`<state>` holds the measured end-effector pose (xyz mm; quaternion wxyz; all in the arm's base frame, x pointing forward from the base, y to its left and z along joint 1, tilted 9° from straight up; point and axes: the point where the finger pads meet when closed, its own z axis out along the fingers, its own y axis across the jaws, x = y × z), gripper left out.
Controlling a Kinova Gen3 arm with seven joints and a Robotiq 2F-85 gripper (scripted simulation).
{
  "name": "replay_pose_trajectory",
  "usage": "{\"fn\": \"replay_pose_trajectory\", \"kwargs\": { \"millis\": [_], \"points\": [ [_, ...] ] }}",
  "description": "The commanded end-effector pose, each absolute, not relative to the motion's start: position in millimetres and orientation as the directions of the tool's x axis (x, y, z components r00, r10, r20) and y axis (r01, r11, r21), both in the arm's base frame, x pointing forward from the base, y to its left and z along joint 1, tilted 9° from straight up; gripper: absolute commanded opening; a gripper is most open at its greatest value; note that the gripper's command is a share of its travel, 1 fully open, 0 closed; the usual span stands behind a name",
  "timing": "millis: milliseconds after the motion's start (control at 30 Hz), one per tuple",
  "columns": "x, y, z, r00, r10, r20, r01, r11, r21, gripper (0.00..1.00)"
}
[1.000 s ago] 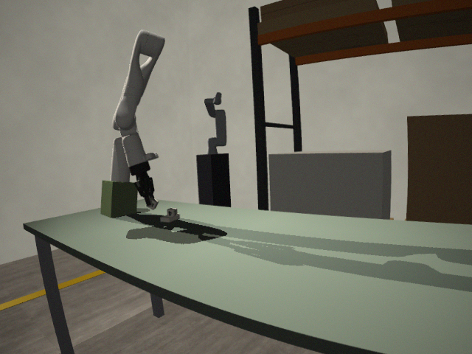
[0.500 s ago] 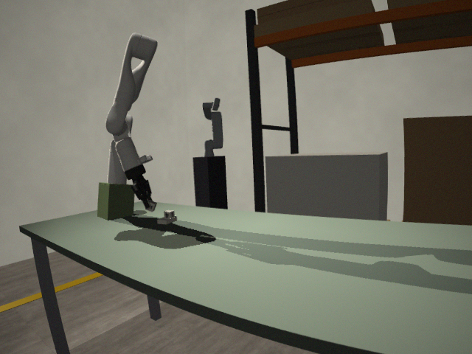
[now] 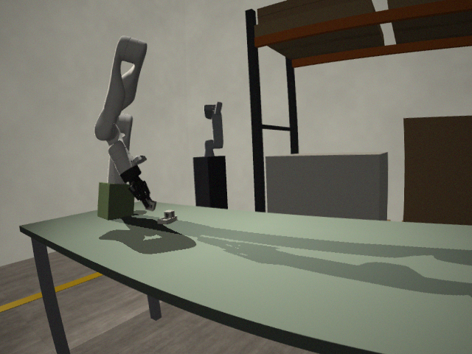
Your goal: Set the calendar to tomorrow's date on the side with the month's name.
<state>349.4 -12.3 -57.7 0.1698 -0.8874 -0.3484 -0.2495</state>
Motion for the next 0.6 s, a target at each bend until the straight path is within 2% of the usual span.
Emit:
{"fn": "replay_pose_trajectory", "kwargs": {
  "millis": [0,567],
  "points": [
    [346.8,-18.3,-60.3,0.640,0.512,0.573,0.687,-0.715,-0.128,0.28],
    [347.6,-18.1,-61.8,0.607,0.493,0.623,0.700,-0.703,-0.126,0.28]
  ]
}}
